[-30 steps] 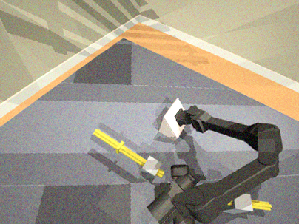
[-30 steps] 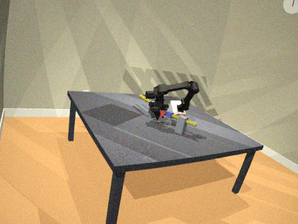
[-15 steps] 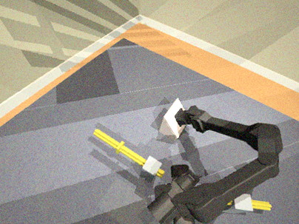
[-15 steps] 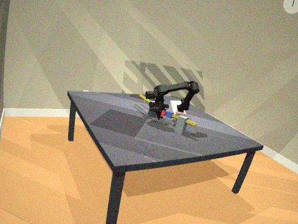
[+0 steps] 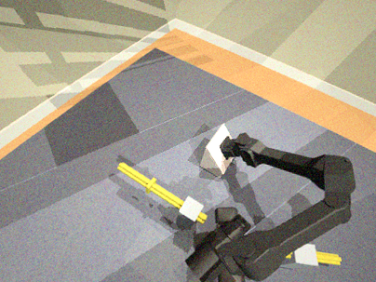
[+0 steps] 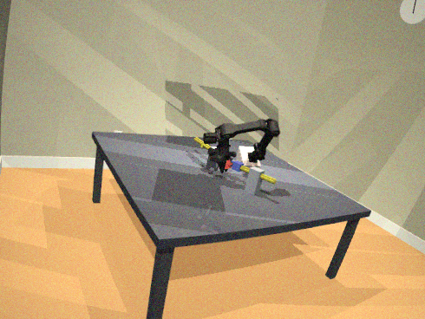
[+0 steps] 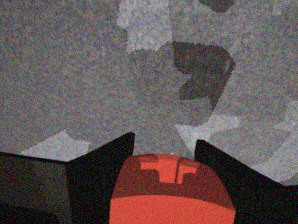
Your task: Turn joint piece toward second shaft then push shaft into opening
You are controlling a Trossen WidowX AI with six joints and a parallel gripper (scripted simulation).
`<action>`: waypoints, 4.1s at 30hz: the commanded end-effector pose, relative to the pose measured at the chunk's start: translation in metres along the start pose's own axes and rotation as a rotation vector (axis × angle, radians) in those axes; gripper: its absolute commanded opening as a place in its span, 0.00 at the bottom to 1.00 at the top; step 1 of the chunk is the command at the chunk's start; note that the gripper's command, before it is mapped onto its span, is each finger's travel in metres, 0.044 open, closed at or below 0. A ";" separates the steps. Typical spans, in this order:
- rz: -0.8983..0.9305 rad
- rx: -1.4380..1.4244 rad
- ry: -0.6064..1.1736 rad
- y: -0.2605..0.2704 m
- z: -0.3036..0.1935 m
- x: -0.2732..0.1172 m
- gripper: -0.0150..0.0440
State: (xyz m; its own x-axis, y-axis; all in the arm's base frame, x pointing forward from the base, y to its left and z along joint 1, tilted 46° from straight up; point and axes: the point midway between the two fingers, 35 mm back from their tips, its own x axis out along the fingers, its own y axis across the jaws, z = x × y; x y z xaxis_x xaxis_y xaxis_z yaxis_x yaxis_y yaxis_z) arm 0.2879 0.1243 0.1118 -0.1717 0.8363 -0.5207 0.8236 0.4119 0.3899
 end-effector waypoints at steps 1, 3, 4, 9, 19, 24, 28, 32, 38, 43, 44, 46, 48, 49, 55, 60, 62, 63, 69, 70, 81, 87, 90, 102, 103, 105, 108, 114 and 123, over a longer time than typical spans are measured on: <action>0.000 0.002 0.002 0.000 -0.001 0.001 0.56; 0.000 0.002 0.002 0.000 -0.001 0.001 0.56; 0.000 0.002 0.002 0.000 -0.001 0.001 0.56; 0.000 0.002 0.002 0.000 -0.001 0.001 0.56; 0.000 0.002 0.002 0.000 -0.001 0.001 0.56; 0.000 0.002 0.002 0.000 -0.001 0.001 0.56; 0.000 0.002 0.002 0.000 -0.001 0.001 0.56; 0.000 0.002 0.002 0.000 -0.001 0.001 0.56; 0.000 0.002 0.002 0.000 -0.001 0.001 0.56; 0.000 0.002 0.002 0.000 -0.001 0.001 0.56; 0.000 0.002 0.002 0.000 -0.001 0.001 0.56; 0.000 0.002 0.002 0.000 -0.001 0.001 0.56; 0.000 0.002 0.002 0.000 -0.001 0.001 0.56; 0.000 0.002 0.002 0.000 -0.001 0.001 0.56; 0.000 0.002 0.002 0.000 -0.001 0.001 0.56; 0.000 0.002 0.002 0.000 -0.001 0.001 0.56; 0.000 0.002 0.002 0.000 -0.001 0.001 0.56; 0.000 0.002 0.002 0.000 -0.001 0.001 0.56; 0.000 0.002 0.002 0.000 -0.001 0.001 0.56; 0.000 0.002 0.002 0.000 -0.001 0.001 0.56; 0.000 0.000 0.000 0.000 0.000 0.000 0.46; 0.000 0.000 0.000 0.000 0.000 0.000 0.25; 0.000 0.000 0.000 0.000 0.000 0.000 0.25; 0.022 0.136 -0.140 -0.006 0.001 -0.007 0.25; 0.024 0.148 -0.152 -0.007 0.001 -0.007 0.25; 0.026 0.174 -0.177 -0.008 0.001 -0.009 0.25; 0.028 0.213 -0.214 -0.010 0.001 -0.010 0.25; 0.027 0.294 -0.287 -0.013 0.000 -0.014 0.25; 0.013 0.420 -0.393 -0.019 -0.002 -0.019 0.25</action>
State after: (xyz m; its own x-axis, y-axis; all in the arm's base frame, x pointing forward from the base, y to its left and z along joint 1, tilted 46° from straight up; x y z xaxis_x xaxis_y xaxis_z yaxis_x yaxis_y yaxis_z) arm 0.2764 0.1032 0.1144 -0.0160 0.6399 -0.7683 0.9740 0.1837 0.1327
